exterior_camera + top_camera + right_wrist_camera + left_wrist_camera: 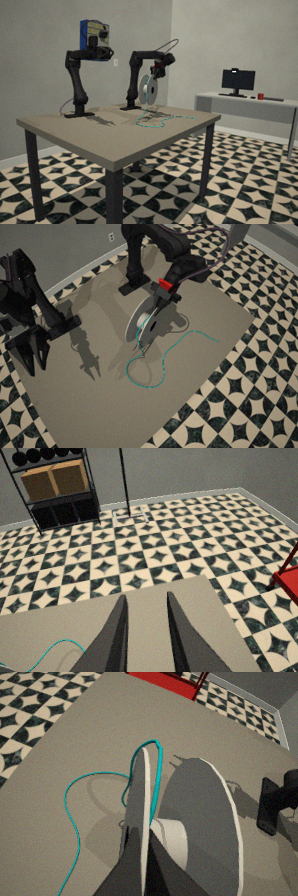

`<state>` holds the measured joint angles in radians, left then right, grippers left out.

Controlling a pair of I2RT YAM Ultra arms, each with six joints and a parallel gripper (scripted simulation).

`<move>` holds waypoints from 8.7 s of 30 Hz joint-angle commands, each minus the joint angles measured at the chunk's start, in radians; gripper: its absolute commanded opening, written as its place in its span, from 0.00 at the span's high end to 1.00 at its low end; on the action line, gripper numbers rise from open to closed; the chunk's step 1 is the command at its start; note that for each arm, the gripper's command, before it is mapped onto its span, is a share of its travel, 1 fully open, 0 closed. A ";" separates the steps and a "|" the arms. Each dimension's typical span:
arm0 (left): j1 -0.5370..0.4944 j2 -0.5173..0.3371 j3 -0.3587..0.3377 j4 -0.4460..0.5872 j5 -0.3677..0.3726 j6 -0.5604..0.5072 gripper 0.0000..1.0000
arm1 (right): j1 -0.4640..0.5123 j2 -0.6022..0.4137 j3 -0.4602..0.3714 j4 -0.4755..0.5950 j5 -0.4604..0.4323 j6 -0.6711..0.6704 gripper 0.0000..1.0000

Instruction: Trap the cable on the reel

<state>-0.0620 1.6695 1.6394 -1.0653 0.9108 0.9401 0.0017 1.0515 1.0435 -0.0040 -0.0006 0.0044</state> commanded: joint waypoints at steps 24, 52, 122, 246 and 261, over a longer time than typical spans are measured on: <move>-0.055 -0.207 0.013 0.162 -0.144 -0.355 1.00 | -0.010 -0.020 -0.008 0.001 0.004 -0.010 0.70; -0.205 -0.295 0.155 0.122 -0.537 -0.722 1.00 | -0.010 -0.020 -0.008 0.001 0.004 -0.010 0.70; -0.486 -0.036 0.809 -0.261 -1.144 -1.081 1.00 | -0.010 -0.020 -0.008 0.001 0.004 -0.010 0.70; -0.486 0.093 1.080 -0.402 -1.145 -1.081 1.00 | -0.010 -0.020 -0.008 0.001 0.004 -0.010 0.70; -0.486 0.093 1.081 -0.402 -1.145 -1.081 1.00 | -0.010 -0.020 -0.008 0.001 0.004 -0.010 0.70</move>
<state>-0.5385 1.7668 2.6850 -1.5150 -0.2214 -0.1299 0.0017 1.0519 1.0435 -0.0040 -0.0006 0.0013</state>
